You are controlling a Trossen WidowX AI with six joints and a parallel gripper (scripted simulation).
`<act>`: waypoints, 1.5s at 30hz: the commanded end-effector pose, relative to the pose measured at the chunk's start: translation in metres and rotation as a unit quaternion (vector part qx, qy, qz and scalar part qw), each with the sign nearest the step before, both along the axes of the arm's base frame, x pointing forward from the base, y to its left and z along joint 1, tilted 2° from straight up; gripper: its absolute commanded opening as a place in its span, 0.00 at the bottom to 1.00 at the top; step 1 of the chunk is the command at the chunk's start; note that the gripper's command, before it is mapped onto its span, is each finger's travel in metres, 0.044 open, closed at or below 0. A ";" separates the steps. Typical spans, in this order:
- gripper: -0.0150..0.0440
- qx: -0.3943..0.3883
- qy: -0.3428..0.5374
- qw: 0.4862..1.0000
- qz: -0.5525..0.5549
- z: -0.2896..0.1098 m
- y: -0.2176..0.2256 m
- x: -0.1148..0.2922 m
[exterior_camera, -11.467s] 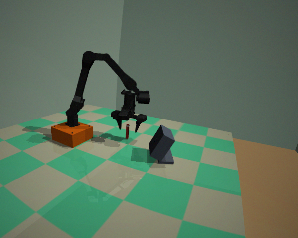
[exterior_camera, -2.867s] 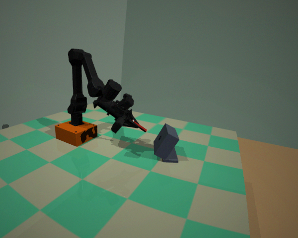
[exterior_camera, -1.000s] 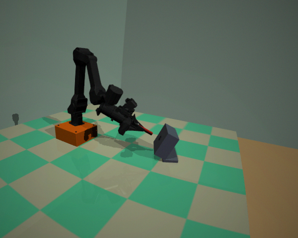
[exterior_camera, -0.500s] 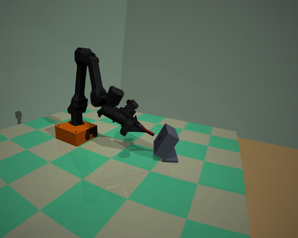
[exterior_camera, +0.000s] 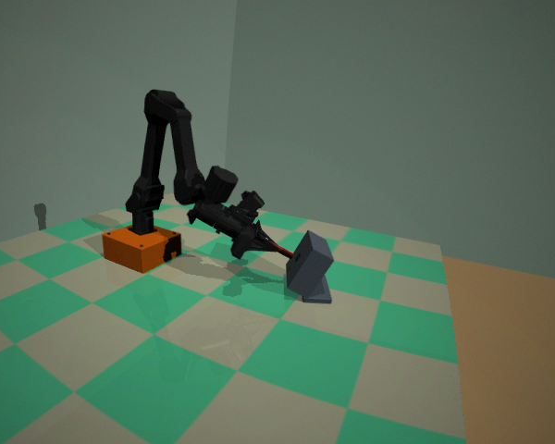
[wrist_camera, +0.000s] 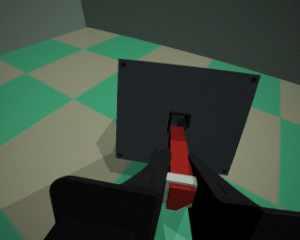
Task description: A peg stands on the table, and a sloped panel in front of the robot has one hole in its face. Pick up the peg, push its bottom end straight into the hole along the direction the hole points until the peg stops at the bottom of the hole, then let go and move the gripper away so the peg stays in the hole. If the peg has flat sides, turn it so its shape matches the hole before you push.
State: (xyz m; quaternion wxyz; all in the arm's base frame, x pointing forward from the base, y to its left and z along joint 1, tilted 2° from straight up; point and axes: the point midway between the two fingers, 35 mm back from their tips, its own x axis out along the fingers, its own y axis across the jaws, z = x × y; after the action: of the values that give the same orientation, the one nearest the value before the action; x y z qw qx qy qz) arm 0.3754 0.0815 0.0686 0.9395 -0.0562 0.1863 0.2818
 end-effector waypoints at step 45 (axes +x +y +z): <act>0.25 0.000 -0.001 1.000 0.000 0.006 0.003 0.010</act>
State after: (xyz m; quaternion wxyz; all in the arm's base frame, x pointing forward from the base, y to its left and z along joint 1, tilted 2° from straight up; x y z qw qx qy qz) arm 0.3828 0.0835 0.0725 0.9392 -0.0557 0.1881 0.2816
